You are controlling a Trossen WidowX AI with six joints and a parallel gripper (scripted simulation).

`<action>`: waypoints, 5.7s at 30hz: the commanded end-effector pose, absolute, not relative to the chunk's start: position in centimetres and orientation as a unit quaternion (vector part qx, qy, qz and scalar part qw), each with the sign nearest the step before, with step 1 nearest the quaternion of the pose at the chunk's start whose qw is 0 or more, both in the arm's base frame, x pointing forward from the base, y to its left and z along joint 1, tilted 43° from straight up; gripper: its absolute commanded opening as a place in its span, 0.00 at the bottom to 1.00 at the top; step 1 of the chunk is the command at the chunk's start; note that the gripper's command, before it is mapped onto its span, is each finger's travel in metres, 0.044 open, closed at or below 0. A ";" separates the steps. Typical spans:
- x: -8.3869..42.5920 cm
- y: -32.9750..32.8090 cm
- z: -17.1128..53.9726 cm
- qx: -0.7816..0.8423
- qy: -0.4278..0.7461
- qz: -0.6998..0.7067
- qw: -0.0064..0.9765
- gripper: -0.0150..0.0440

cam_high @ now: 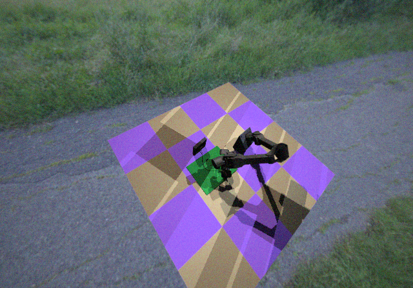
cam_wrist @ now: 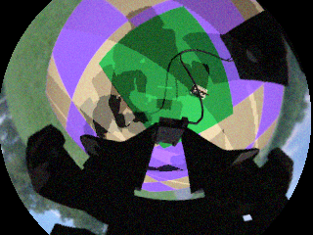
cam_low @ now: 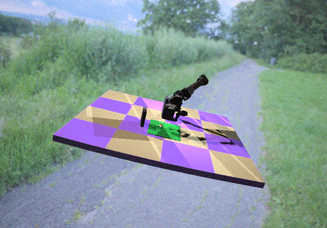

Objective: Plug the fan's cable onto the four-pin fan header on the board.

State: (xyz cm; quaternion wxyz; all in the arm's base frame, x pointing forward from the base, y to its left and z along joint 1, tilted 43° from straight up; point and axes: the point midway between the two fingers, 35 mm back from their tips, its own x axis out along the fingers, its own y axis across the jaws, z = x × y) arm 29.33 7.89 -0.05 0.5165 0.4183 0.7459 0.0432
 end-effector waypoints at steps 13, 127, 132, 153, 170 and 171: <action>28.8 7.7 -0.9 0.438 0.739 -0.018 0.513 0.25; 26.5 10.7 -2.0 0.325 0.309 -0.302 0.841 0.25; 26.4 10.8 -1.4 0.339 0.279 -0.297 0.848 0.25; 26.3 10.7 -0.5 0.349 0.259 -0.292 0.852 0.25; 26.4 10.8 -0.6 0.351 0.257 -0.291 0.852 0.25; 26.4 10.9 -0.7 0.351 0.257 -0.291 0.852 0.25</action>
